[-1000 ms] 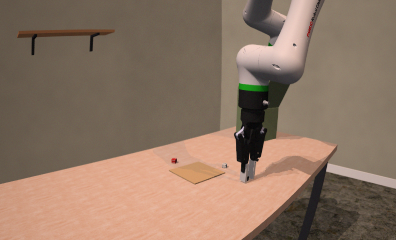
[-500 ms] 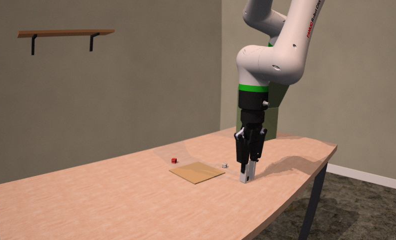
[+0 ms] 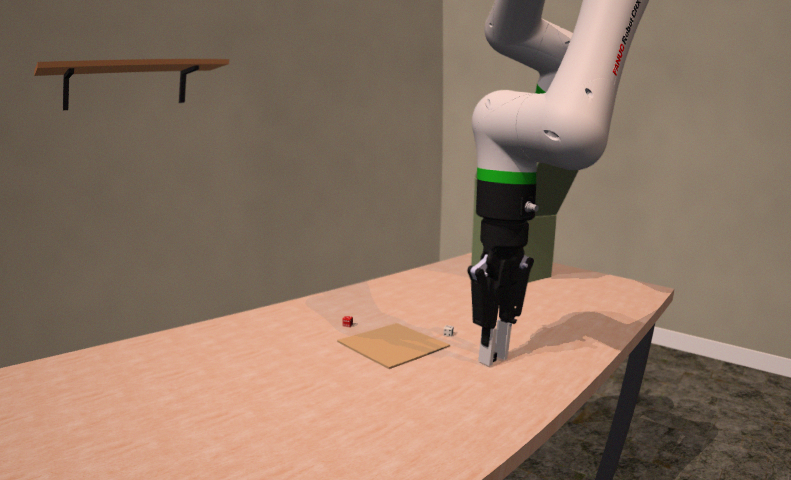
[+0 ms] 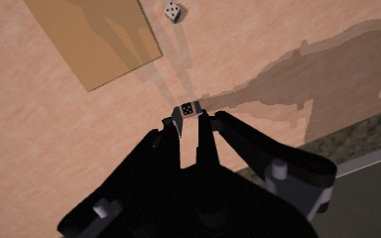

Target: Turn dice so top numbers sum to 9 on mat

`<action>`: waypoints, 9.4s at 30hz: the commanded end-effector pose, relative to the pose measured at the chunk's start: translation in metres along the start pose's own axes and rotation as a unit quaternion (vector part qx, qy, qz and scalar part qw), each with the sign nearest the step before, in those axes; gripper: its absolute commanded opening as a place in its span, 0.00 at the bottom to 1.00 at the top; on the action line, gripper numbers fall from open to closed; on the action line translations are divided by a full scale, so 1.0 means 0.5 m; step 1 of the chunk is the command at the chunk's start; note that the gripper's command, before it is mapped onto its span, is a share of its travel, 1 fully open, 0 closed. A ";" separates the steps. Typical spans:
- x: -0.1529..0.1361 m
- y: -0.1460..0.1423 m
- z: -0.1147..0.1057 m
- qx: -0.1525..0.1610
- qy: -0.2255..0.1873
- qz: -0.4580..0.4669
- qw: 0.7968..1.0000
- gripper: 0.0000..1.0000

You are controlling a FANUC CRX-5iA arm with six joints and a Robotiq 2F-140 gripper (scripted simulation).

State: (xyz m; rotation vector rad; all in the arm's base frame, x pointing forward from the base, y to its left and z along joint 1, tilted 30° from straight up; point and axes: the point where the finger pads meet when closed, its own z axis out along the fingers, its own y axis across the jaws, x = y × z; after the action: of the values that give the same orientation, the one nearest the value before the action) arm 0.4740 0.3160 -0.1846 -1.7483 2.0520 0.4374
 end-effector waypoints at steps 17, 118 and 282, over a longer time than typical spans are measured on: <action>0.000 0.000 0.000 0.000 0.000 0.000 1.000 0.07; 0.013 0.006 -0.174 0.039 -0.163 0.257 0.952 0.07; 0.043 0.018 0.014 0.134 -0.497 0.223 0.828 0.07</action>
State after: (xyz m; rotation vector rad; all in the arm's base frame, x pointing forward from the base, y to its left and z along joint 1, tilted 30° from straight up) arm 0.4632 0.3025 -0.2017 -0.5821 1.5593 0.9062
